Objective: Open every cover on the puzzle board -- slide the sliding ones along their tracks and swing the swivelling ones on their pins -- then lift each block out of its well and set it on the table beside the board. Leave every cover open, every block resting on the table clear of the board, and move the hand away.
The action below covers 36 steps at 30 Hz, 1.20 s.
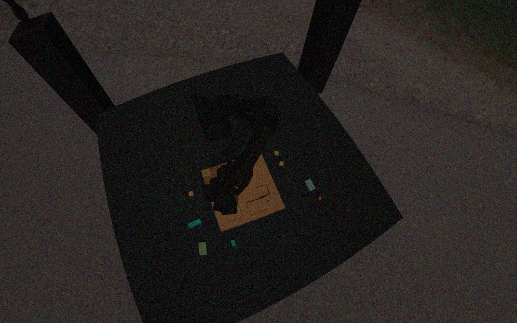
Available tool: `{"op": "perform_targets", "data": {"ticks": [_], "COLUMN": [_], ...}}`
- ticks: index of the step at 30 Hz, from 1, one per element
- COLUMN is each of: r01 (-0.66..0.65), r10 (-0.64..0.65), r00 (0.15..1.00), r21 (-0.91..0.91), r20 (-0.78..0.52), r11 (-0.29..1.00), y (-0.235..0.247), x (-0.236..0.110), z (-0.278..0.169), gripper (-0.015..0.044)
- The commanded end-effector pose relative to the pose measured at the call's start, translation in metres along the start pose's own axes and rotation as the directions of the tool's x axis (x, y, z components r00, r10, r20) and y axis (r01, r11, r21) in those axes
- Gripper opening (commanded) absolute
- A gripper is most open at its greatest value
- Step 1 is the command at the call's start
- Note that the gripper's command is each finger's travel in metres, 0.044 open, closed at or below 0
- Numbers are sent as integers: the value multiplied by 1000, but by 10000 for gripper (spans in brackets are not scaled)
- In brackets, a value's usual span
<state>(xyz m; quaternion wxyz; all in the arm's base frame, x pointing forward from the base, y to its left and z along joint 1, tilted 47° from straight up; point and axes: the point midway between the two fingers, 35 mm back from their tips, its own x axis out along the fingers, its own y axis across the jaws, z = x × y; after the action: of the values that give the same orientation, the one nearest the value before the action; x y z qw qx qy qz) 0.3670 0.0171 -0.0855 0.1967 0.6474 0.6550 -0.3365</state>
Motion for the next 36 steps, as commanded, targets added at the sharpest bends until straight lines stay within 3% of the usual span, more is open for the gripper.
{"op": "perform_targets", "data": {"ticks": [1, 36], "r01": [-5, -5], "r10": [5, 5], "r00": [1000, 1000], "r21": [5, 5], "r20": [-4, -4], "r11": [1000, 1000], "y": [0, 0], "x": [3, 18], "z": [1, 0], "gripper": [144, 144]}}
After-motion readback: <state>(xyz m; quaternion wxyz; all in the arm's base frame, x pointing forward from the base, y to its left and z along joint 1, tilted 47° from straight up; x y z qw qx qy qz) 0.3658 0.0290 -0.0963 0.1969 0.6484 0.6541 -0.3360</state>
